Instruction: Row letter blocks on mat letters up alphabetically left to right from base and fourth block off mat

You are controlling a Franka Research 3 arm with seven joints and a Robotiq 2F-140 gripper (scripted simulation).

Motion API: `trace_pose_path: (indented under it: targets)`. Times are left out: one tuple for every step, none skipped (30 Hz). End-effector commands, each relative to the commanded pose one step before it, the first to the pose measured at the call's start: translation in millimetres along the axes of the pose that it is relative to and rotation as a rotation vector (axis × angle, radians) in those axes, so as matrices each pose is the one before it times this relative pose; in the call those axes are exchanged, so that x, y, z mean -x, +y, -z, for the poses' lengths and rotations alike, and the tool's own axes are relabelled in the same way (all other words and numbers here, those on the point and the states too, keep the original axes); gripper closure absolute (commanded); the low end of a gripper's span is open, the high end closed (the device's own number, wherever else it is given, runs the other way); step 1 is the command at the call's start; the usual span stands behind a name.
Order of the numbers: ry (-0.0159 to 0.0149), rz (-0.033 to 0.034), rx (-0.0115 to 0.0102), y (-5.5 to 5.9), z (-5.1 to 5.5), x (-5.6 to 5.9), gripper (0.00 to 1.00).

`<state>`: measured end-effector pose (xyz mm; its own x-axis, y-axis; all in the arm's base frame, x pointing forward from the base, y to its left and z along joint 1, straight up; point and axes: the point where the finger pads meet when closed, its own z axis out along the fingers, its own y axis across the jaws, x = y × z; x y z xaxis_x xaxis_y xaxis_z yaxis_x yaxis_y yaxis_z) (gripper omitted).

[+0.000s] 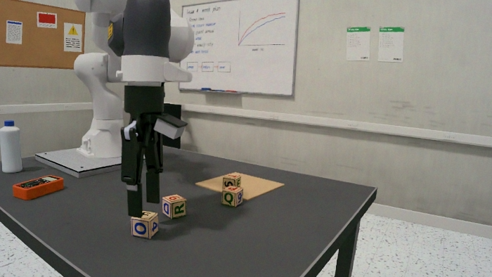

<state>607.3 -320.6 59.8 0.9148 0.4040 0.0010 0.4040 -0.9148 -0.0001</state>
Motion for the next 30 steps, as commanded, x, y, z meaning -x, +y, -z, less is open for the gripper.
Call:
trace_pose_path:
  targets:
    - [-0.00139,-0.00274,0.00089,0.31,-6.91,0.8,0.47]
    - [0.0,0.0,0.0,0.0,-2.18,0.0,0.47]
    - [0.0,0.0,0.0,0.0,-2.45,0.0,0.47]
    - [0.0,0.0,0.0,0.0,-2.69,0.0,0.47]
    - [0.0,0.0,0.0,0.0,-2.87,0.0,0.47]
    - [0.0,0.0,0.0,0.0,-3.02,0.0,0.47]
    - [0.0,0.0,0.0,0.0,-3.09,0.0,0.47]
    - [0.0,0.0,0.0,0.0,-3.12,0.0,0.47]
    - [0.0,0.0,0.0,0.0,-3.09,0.0,0.47]
    - [0.0,0.0,0.0,0.0,-3.0,0.0,0.47]
    - [0.0,0.0,0.0,0.0,-2.88,0.0,0.47]
    - [0.0,0.0,0.0,0.0,-2.69,0.0,0.47]
    - [0.0,0.0,0.0,0.0,0.0,0.0,0.47]
    - [0.0,0.0,0.0,0.0,0.0,0.0,0.47]
    - [0.0,0.0,0.0,0.0,-2.49,0.0,0.47]
    - [0.0,0.0,0.0,0.0,-2.22,0.0,0.47]
    - [0.0,0.0,0.0,0.0,-1.95,0.0,0.47]
    - [0.0,0.0,0.0,0.0,-1.65,0.0,0.47]
    - [0.0,0.0,0.0,0.0,-1.35,0.0,0.47]
    - [0.0,0.0,0.0,0.0,-1.05,0.0,0.47]
    - [0.0,0.0,0.0,0.0,-0.76,0.0,0.47]
    - [0.0,0.0,0.0,0.0,-0.5,0.0,0.47]
    - [0.0,0.0,0.0,0.0,-0.28,0.0,0.47]
    - [0.0,0.0,0.0,0.0,-0.11,0.0,0.47]
    - [0.0,0.0,0.0,0.0,-0.02,0.0,0.47]
    - [0.0,0.0,0.0,0.0,0.0,0.0,0.47]
    - [0.0,0.0,0.0,0.0,0.0,0.0,0.47]
    - [0.0,0.0,0.0,0.0,0.0,0.0,0.47]
    - [0.0,0.0,0.0,0.0,0.0,0.0,0.47]
    - [0.0,0.0,0.0,0.0,0.0,0.0,0.47]
